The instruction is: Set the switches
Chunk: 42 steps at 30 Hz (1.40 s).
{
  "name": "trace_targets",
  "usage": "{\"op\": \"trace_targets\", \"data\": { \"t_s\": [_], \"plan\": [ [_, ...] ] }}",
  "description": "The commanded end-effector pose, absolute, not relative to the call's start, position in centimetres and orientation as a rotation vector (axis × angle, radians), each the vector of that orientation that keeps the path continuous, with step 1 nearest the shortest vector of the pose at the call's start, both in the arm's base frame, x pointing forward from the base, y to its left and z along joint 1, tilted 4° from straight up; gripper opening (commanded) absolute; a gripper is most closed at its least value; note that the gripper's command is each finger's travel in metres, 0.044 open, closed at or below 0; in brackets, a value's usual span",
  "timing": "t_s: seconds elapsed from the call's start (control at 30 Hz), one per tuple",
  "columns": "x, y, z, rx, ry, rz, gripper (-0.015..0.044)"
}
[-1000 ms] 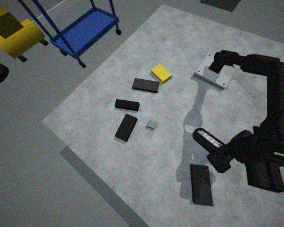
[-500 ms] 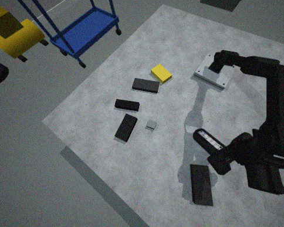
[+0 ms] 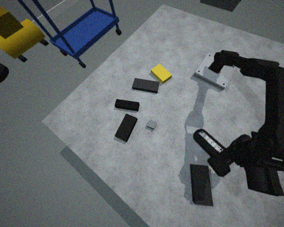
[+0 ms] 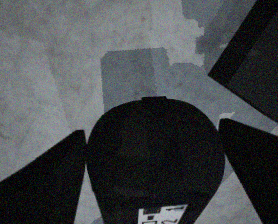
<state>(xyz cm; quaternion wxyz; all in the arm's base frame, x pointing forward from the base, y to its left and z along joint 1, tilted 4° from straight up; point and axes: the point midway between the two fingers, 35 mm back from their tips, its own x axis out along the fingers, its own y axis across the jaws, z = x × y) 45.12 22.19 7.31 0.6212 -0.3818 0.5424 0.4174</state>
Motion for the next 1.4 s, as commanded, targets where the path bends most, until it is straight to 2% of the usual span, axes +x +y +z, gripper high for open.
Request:
{"op": "trace_targets", "data": {
  "t_s": [0.0,1.37],
  "plan": [
    [45.1,21.7,6.0,-0.868,1.286,0.950,0.0338],
    [45.6,23.0,3.0,-0.868,1.290,0.952,0.0338]
  ]
}}
